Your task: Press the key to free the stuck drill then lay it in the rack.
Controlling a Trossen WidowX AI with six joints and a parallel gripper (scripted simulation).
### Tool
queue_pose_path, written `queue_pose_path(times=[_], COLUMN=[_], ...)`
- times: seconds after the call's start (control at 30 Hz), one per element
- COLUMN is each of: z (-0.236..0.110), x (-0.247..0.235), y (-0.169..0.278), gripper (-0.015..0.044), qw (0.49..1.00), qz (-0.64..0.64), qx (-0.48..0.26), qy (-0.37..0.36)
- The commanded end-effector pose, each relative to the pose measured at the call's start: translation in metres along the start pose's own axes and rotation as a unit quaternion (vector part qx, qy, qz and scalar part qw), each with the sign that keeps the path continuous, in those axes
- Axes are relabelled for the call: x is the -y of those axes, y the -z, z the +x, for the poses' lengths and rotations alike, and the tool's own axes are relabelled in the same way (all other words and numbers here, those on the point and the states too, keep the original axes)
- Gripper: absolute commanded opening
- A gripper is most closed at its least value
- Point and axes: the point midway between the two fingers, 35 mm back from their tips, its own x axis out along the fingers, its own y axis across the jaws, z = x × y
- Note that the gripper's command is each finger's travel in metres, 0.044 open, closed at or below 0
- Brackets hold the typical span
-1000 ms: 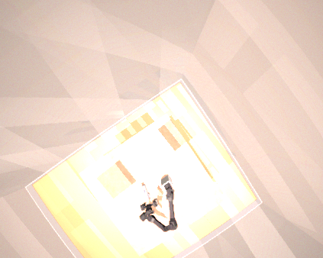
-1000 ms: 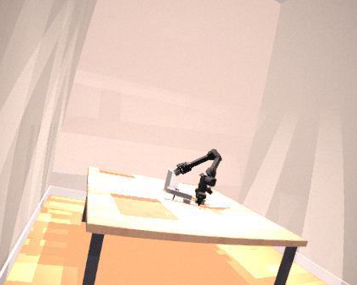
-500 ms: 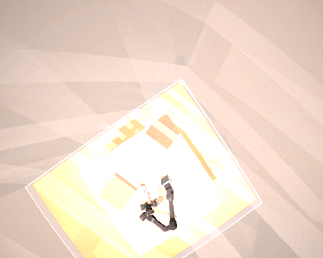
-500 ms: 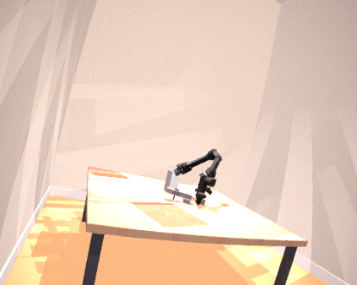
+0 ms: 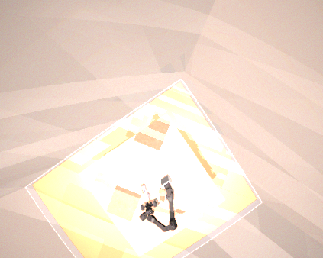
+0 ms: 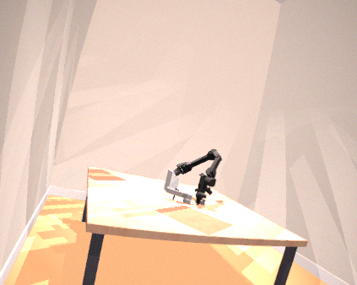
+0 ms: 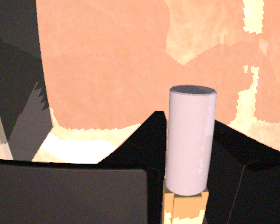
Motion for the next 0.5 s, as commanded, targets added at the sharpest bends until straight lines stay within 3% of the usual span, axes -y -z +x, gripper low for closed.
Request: queue_pose_path(times=[0.0, 0.47], z=[-0.0019, -0.0033], x=[-0.0007, -0.0015], y=[-0.0001, -0.0003], gripper=[0.0, 0.0], qw=[1.0, 1.0], qz=[-0.001, -0.001], qx=[-0.002, -0.002], qy=[-0.001, -0.001])
